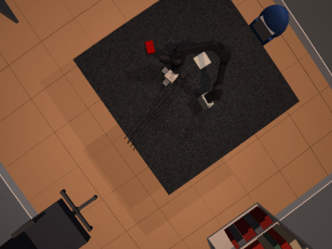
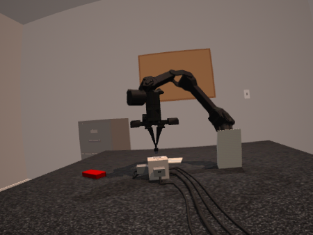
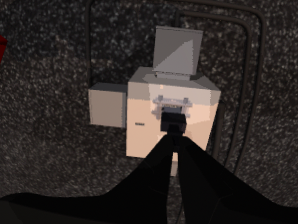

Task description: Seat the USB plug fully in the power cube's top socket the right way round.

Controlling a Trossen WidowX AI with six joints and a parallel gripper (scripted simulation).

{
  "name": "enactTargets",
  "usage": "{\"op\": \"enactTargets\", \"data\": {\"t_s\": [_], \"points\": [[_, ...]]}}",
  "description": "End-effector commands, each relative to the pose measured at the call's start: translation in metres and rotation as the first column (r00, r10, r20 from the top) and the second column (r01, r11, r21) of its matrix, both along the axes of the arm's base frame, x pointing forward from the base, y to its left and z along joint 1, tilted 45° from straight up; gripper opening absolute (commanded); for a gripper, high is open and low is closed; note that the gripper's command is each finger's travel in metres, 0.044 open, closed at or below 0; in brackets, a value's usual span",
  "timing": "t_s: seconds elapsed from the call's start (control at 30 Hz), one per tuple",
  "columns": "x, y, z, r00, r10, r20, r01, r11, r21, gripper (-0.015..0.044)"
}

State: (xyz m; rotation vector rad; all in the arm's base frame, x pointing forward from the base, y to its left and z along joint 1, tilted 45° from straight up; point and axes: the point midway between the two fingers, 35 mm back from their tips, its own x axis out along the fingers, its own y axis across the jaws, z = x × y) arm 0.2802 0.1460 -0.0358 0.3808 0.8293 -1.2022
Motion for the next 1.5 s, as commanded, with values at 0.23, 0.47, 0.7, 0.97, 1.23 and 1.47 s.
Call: {"op": "enactTargets", "data": {"t_s": [0.23,0.47,0.7,0.97,1.23,1.47], "points": [[-0.0008,-0.001,-0.002,1.0,-0.002,-0.007,0.002,1.0,0.008,0.0],[-0.0009,-0.0013,-0.0028,1.0,-0.004,-0.007,0.004,1.0,0.012,0.0],[-0.0009,-0.0017,-0.0036,1.0,-0.006,-0.007,0.006,1.0,0.016,0.0],[-0.001,-0.0021,-0.0046,1.0,-0.008,-0.008,0.008,1.0,0.021,0.0],[-0.0011,-0.0026,-0.0055,1.0,-0.01,-0.008,0.01,1.0,0.026,0.0],[-0.0012,-0.0029,-0.0064,1.0,-0.012,-0.008,0.012,0.999,0.03,0.0]]}}
